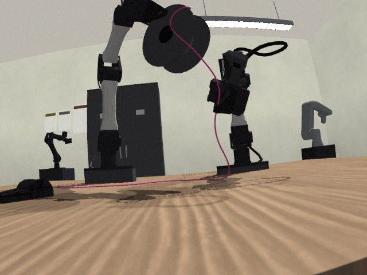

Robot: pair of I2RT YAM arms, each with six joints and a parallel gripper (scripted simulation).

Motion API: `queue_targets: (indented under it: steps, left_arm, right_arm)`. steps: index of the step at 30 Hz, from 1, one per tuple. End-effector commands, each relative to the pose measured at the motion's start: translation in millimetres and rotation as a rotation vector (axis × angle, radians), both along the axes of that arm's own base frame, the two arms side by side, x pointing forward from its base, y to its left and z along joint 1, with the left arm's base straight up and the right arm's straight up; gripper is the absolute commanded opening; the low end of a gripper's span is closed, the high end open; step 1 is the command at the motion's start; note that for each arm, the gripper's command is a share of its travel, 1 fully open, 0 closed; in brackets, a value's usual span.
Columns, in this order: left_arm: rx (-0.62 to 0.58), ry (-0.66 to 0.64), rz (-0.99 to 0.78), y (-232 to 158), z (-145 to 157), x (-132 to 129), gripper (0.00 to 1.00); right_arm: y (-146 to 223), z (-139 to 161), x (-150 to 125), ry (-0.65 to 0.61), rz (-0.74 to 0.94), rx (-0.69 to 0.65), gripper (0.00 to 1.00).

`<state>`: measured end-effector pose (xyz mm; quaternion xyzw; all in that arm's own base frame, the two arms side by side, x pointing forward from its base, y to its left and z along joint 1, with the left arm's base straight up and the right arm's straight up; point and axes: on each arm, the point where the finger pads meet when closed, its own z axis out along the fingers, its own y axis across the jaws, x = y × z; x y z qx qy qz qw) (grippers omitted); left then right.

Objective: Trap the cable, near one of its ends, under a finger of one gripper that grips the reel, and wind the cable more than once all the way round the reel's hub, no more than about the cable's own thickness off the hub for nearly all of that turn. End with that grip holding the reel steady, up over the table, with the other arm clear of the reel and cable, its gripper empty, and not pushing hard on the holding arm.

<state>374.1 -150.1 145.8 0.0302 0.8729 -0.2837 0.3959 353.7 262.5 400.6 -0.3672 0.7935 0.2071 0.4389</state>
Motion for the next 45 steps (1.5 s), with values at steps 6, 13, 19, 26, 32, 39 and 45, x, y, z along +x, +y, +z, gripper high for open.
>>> queue_targets:
  steps: [6,13,19,26,32,39,45]
  left_arm:
    - [0.172,-0.144,-0.189,57.2,-25.8,-10.4,0.00]
    - [0.285,-0.263,-0.271,99.5,-26.2,-8.0,0.00]
    - [0.345,-0.315,-0.317,123.0,-33.4,-10.3,0.00]
    - [0.372,-0.340,-0.338,133.5,-37.0,-12.5,0.00]
    - [0.370,-0.338,-0.343,131.9,-38.4,-13.1,0.00]
    - [0.367,-0.335,-0.346,129.6,-40.0,-16.0,0.00]
    - [0.362,-0.327,-0.352,125.3,-44.5,-22.6,0.00]
  right_arm:
    - [-1.9,20.1,-0.5,-0.035,-0.004,0.039,0.00]
    - [-1.9,20.1,-0.5,-0.036,-0.004,0.039,0.00]
    - [-1.9,20.1,-0.5,-0.036,-0.004,0.039,0.00]
    - [-1.9,20.1,-0.5,-0.036,-0.004,0.039,0.00]
    - [-1.9,20.2,-0.5,-0.036,-0.004,0.039,0.00]
    - [-1.9,20.2,-0.5,-0.036,-0.004,0.039,0.00]
    - [-1.9,20.2,-0.5,-0.036,-0.004,0.039,0.00]
